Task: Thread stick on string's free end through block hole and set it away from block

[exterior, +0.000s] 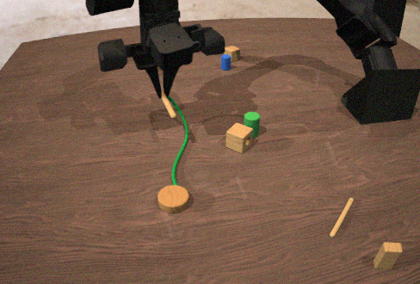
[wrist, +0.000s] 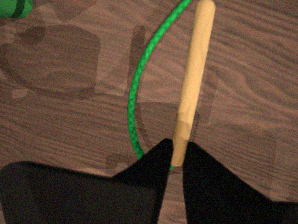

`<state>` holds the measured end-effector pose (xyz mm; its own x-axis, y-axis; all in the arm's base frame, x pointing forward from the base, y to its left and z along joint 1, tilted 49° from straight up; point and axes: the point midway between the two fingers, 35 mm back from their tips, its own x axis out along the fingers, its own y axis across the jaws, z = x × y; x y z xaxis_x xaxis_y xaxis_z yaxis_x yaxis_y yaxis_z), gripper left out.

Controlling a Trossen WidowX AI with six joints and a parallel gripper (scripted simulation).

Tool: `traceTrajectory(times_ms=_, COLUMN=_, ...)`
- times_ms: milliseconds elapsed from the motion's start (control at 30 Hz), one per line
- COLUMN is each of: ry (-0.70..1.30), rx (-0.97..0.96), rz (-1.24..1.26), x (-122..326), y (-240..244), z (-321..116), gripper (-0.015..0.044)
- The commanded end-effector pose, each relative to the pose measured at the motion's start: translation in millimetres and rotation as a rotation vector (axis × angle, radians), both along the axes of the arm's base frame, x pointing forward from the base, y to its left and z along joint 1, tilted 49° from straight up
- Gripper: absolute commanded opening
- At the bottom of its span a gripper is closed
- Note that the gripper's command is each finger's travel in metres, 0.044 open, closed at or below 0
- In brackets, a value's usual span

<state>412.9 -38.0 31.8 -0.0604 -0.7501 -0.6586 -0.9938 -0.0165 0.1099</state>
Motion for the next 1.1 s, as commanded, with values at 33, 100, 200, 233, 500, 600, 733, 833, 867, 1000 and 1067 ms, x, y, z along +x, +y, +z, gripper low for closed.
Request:
traceTrajectory(times_ms=33, ry=0.154, rx=0.016, rz=0.135, x=5, y=3, z=-4, gripper=0.0000)
traceTrajectory(times_ms=100, ry=0.206, rx=0.020, rz=0.181, x=6, y=3, z=-5, gripper=0.0000)
traceTrajectory(times_ms=200, ry=0.286, rx=0.026, rz=0.252, x=8, y=4, z=-7, gripper=0.0000)
traceTrajectory(times_ms=233, ry=0.312, rx=0.029, rz=0.275, x=9, y=4, z=-7, gripper=0.0000)
traceTrajectory(times_ms=500, ry=0.458, rx=0.040, rz=0.403, x=13, y=6, z=-10, gripper=0.0000)
traceTrajectory(times_ms=600, ry=0.457, rx=0.040, rz=0.402, x=13, y=6, z=-10, gripper=0.0000)
traceTrajectory(times_ms=733, ry=0.456, rx=0.040, rz=0.402, x=13, y=6, z=-10, gripper=0.0000)
traceTrajectory(times_ms=833, ry=0.456, rx=0.040, rz=0.402, x=16, y=4, z=-8, gripper=0.0000)
traceTrajectory(times_ms=867, ry=0.456, rx=0.040, rz=0.402, x=17, y=4, z=-7, gripper=0.0000)
traceTrajectory(times_ms=1000, ry=0.456, rx=0.041, rz=0.402, x=21, y=1, z=-5, gripper=0.0000)
traceTrajectory(times_ms=1067, ry=0.456, rx=0.041, rz=0.402, x=23, y=0, z=-3, gripper=0.0000)
